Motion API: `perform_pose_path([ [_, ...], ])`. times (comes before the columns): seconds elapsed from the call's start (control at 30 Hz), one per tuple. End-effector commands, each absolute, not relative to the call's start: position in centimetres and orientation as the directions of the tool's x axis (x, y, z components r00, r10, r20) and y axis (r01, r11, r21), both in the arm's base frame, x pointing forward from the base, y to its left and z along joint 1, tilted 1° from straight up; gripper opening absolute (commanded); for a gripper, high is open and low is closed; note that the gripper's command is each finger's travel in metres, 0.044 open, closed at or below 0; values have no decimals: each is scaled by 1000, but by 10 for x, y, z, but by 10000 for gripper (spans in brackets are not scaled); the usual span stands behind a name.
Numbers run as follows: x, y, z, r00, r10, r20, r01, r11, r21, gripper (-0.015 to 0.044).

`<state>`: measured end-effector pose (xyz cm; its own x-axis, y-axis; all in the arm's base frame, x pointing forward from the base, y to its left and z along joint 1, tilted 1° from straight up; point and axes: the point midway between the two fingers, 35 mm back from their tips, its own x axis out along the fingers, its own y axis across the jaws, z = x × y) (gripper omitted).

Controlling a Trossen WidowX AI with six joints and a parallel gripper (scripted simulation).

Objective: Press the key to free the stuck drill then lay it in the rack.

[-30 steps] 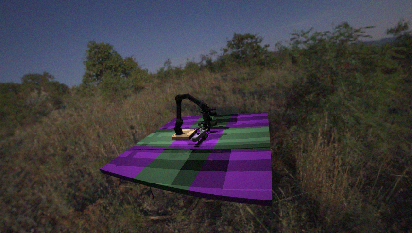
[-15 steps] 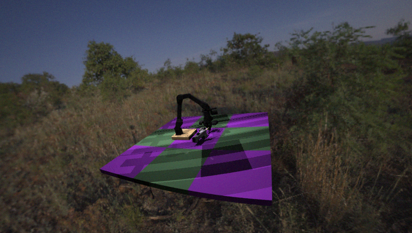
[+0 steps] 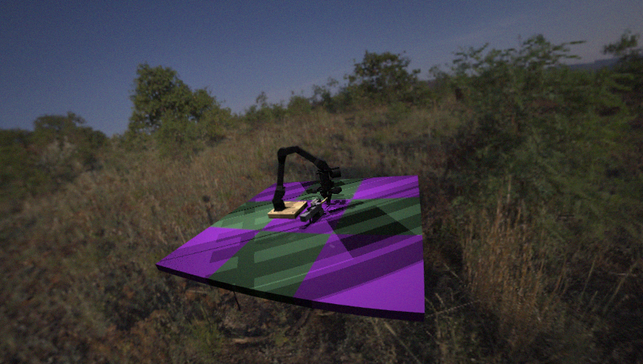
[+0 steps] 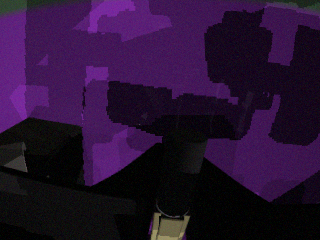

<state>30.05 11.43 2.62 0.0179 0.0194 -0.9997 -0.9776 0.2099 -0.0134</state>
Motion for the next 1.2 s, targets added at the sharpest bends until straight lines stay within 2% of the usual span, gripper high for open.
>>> perform_pose_path([
  [0.0,303,120,28,21,25,-999,-977,213,-15,0],
  [1.17,299,112,39,21,24,-999,-977,213,-15,0],
])
